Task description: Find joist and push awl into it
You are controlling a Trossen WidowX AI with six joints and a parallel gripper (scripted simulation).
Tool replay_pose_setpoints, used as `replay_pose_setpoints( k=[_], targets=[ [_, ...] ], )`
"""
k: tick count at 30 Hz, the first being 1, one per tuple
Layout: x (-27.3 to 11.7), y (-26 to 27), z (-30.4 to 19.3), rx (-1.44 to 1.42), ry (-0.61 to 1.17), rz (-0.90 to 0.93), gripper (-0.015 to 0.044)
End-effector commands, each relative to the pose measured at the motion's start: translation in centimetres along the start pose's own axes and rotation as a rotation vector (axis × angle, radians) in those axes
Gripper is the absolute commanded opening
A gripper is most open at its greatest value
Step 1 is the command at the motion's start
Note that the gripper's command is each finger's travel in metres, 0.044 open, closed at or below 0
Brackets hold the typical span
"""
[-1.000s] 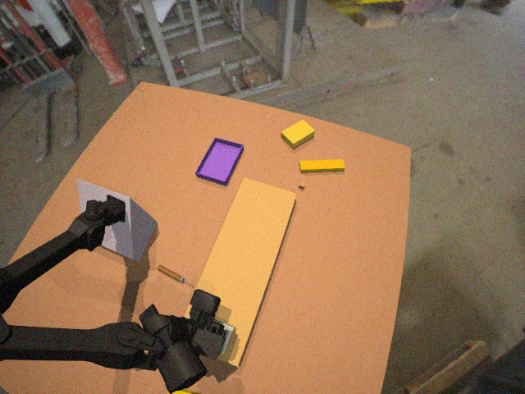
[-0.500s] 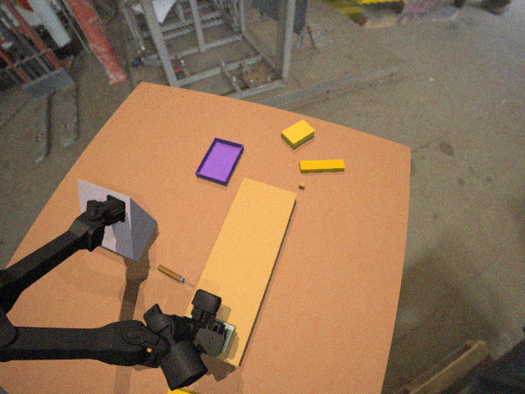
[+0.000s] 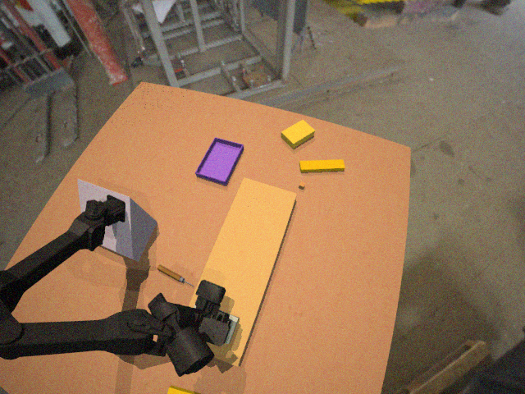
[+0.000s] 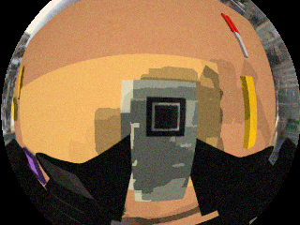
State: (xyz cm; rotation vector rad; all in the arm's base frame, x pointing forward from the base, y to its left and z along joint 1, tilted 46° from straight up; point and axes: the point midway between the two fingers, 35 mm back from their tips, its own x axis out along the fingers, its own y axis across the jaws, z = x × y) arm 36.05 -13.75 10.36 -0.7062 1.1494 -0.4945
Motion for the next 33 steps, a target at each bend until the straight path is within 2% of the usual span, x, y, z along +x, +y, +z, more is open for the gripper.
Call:
replay_pose_setpoints(
  k=[1, 33],
  targets=[
    [0.1, 1.1, -0.1, -0.002, 0.002, 0.001, 0.0000],
    [0.1, 7.2, -0.1, -0.002, 0.003, 0.003, 0.0000]
  ],
)
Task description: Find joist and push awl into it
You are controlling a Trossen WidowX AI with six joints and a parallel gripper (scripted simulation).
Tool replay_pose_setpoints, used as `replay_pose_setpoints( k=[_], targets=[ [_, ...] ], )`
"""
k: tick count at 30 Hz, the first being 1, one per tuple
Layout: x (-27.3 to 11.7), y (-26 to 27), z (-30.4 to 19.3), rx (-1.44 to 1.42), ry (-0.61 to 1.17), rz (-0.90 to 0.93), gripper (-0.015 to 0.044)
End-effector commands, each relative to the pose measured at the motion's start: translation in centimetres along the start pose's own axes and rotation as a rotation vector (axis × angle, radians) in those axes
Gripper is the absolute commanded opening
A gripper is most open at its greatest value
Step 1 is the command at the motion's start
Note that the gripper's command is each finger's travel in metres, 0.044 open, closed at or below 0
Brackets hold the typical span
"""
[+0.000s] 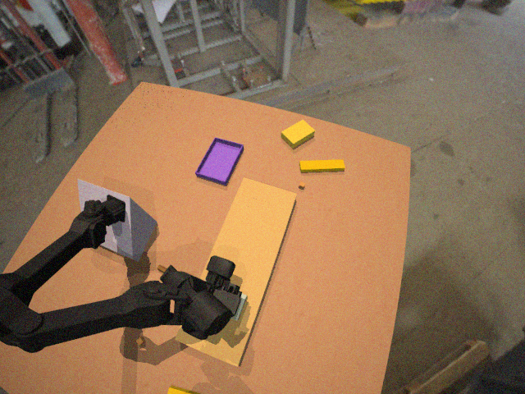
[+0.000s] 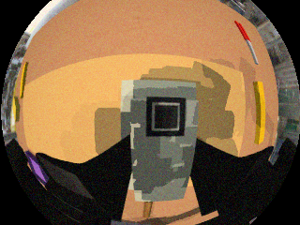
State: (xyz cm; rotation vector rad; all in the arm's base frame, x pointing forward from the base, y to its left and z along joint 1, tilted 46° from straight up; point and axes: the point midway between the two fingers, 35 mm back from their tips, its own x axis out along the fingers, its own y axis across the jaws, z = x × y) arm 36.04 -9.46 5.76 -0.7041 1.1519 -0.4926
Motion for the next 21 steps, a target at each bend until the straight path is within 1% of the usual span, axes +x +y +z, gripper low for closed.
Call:
replay_pose_setpoints(
  k=[1, 21],
  targets=[
    [0.0, 1.1, -0.1, -0.002, 0.001, 0.000, 0.0000],
    [0.0, 4.9, -0.1, -0.001, 0.001, 0.002, 0.0000]
  ],
)
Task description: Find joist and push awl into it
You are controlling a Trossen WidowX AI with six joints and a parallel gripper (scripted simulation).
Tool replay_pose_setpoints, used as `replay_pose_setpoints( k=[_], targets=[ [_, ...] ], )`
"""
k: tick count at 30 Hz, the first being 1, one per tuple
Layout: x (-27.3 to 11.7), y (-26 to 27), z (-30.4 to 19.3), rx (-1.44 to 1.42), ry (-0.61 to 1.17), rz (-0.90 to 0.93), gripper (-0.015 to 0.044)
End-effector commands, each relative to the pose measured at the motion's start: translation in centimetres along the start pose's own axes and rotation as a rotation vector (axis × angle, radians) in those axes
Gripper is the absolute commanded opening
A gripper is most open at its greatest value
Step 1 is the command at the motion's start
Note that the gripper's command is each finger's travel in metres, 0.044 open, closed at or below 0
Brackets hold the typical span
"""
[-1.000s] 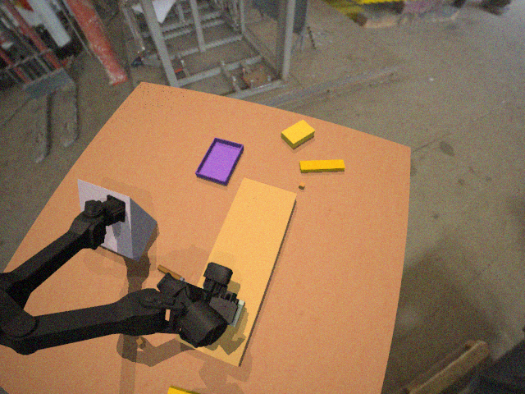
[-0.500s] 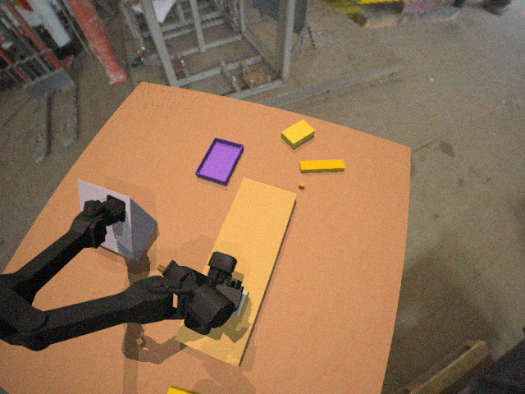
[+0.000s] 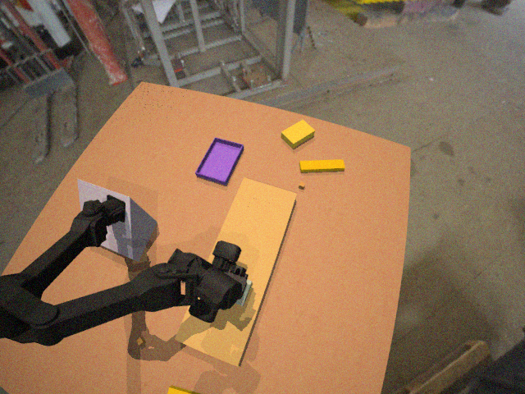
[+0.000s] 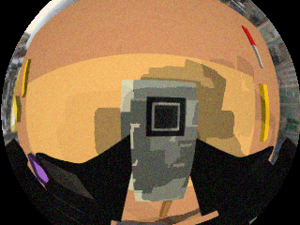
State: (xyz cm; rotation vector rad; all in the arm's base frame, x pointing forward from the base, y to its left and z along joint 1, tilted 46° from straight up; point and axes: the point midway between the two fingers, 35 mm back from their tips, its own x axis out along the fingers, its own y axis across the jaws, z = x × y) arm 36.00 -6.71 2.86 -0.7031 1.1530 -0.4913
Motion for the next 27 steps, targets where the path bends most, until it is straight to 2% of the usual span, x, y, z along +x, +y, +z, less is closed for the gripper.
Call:
replay_pose_setpoints(
  k=[1, 27],
  targets=[
    [0.0, 1.1, 0.0, -0.001, 0.001, 0.000, 0.0000],
    [0.0, 6.0, -0.1, 0.000, 0.001, 0.002, 0.0000]
  ],
)
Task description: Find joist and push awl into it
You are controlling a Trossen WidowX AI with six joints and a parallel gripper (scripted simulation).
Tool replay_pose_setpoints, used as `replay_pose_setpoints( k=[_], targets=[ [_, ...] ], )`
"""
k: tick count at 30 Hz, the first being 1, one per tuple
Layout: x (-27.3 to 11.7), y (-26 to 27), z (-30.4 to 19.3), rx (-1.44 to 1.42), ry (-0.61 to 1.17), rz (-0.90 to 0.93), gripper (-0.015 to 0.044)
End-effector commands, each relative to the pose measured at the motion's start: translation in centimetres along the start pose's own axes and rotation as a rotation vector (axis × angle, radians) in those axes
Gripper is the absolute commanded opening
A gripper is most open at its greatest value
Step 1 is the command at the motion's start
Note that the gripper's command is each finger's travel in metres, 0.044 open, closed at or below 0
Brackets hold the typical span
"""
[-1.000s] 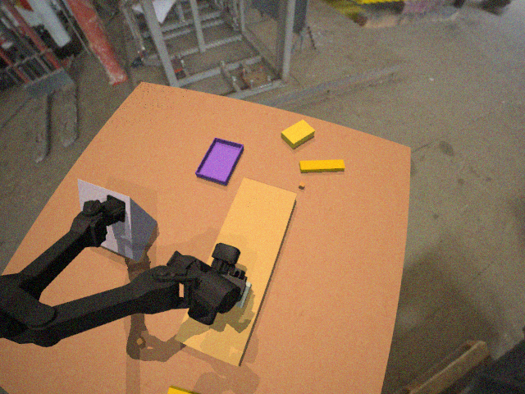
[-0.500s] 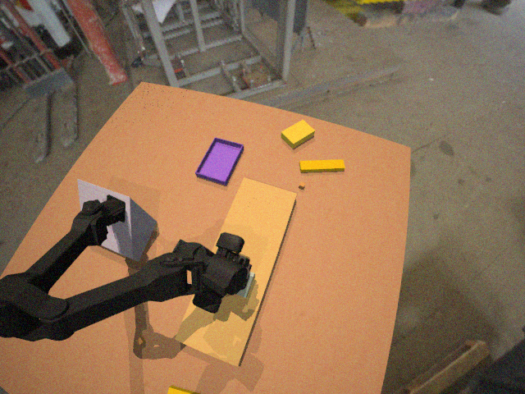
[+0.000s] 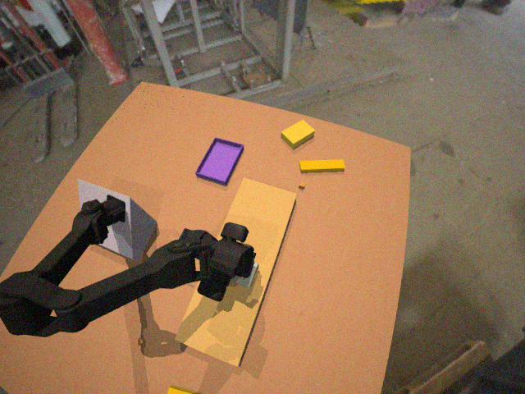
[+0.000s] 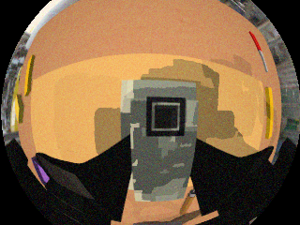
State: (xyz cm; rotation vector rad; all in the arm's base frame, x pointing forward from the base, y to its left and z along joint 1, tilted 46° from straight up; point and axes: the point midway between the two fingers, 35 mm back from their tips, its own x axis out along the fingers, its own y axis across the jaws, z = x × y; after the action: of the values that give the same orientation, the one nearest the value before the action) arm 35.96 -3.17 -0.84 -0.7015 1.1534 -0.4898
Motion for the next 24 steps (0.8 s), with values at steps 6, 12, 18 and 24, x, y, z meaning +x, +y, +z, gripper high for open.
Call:
replay_pose_setpoints(
  k=[6, 12, 18, 24],
  targets=[
    [0.0, 2.0, 0.0, 0.000, 0.001, 0.000, 0.0000],
    [0.0, 3.1, 0.0, 0.000, 0.001, 0.001, 0.0000],
    [0.0, 4.2, 0.0, 0.000, 0.001, 0.001, 0.0000],
    [0.0, 5.4, 0.0, 0.000, 0.000, 0.002, 0.0000]
  ],
)
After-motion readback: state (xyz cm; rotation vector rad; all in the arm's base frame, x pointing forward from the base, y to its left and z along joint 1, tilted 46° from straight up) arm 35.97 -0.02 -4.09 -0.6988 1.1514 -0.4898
